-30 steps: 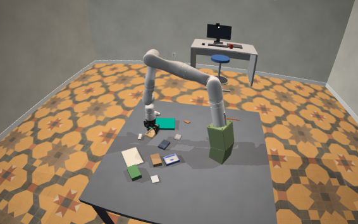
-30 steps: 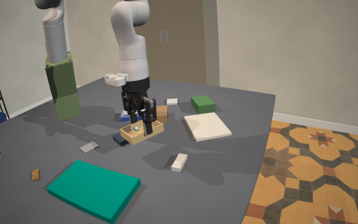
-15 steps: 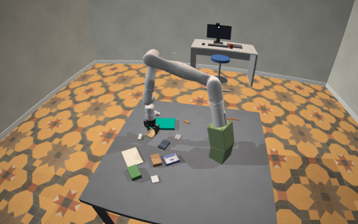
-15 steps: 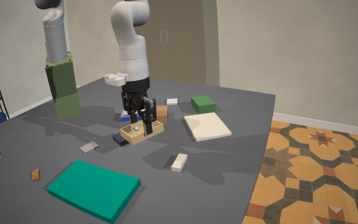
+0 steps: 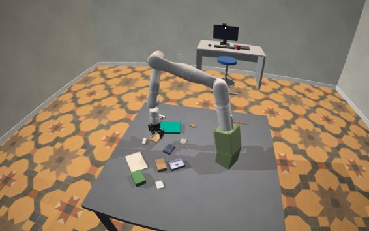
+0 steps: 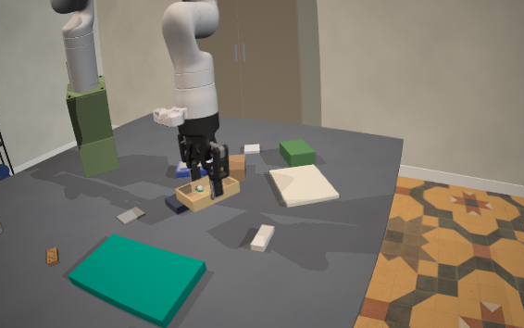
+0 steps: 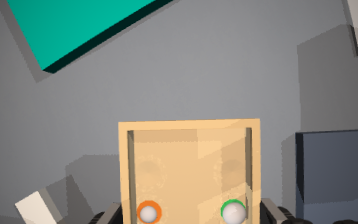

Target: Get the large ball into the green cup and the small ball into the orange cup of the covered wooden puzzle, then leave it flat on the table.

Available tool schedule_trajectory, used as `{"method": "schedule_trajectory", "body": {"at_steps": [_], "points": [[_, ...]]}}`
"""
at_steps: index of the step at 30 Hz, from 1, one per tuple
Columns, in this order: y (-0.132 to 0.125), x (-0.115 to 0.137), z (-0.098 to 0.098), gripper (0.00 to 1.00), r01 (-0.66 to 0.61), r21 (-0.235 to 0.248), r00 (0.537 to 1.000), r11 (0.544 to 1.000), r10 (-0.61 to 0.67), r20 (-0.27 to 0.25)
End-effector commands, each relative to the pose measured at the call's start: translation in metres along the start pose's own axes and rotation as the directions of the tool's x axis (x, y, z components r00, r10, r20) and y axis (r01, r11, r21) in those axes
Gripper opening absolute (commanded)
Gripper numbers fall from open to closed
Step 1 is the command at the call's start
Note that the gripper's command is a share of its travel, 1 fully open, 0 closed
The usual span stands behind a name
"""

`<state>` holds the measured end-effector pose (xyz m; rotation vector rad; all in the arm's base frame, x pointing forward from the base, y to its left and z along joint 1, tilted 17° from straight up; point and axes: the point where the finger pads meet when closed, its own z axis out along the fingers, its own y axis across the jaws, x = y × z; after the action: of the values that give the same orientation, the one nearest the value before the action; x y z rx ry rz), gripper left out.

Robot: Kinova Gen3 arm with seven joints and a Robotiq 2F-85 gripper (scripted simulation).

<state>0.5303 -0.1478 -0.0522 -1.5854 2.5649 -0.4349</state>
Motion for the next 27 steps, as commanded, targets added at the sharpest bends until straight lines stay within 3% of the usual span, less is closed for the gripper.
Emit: {"method": "schedule_trajectory", "body": {"at_steps": [1,27], "points": [[0.000,0.000,0.000,0.72,0.000,-0.004,1.000,1.000,0.000,-0.003],[-0.005,-0.001,0.017,0.72,-0.001,0.010,1.000,1.000,0.001,0.006]]}}
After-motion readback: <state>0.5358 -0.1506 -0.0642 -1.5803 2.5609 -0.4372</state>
